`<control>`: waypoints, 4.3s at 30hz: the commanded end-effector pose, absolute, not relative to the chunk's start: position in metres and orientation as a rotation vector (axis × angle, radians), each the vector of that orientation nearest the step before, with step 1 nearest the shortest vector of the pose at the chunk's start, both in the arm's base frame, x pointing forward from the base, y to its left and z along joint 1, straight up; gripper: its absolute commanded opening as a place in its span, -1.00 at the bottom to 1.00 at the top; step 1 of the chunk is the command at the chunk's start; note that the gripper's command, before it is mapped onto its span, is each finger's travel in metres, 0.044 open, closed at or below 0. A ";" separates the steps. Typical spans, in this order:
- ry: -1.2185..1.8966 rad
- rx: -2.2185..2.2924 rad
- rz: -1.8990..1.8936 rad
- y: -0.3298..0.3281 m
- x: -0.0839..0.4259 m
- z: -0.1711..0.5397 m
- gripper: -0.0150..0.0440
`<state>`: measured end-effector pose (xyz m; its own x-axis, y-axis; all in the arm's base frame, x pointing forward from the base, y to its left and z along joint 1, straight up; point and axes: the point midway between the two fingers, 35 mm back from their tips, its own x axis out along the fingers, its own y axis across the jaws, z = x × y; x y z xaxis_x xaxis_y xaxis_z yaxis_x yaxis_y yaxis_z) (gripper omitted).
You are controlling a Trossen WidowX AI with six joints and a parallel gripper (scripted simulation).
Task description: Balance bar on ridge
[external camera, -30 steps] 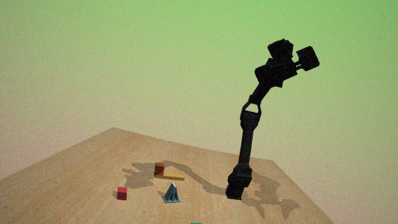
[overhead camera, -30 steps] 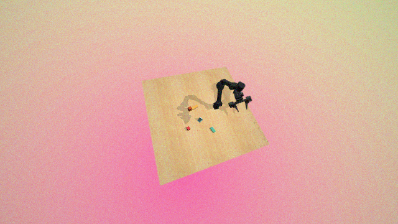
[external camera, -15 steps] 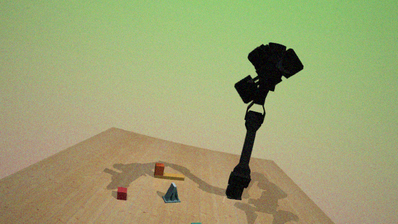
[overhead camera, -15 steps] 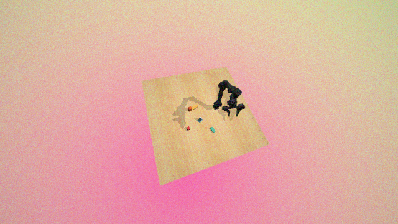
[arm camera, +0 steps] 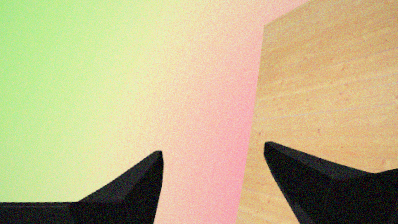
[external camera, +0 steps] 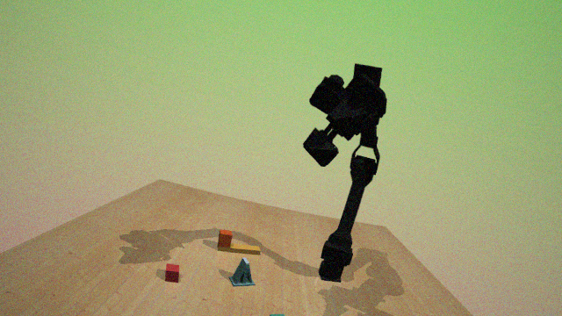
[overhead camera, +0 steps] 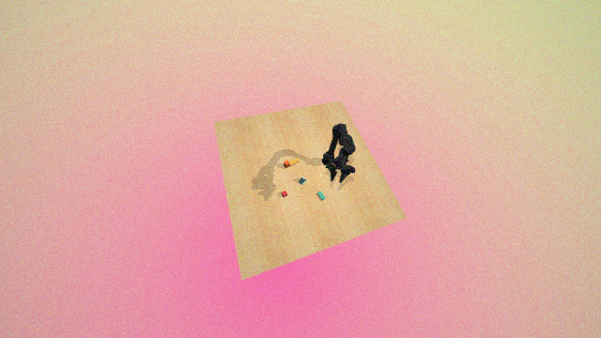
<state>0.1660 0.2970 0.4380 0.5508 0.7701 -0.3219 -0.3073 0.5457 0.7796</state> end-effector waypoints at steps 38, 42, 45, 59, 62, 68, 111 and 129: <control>0.926 1.320 -0.401 0.167 0.312 0.292 0.58; 0.912 1.370 -0.504 0.148 0.320 0.280 0.58; 0.901 1.410 -0.581 0.135 0.324 0.272 0.58; 0.807 1.654 -1.020 0.068 0.333 0.232 0.58; 0.775 1.709 -1.122 0.053 0.332 0.224 0.58; 0.695 1.813 -1.328 0.025 0.328 0.208 0.58; 0.271 2.100 -2.047 -0.063 0.294 0.073 0.58; 0.271 2.100 -2.047 -0.063 0.295 0.053 0.58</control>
<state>0.2967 -0.0638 0.0608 0.0348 -0.0107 -0.9993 0.2714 -0.9623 0.0197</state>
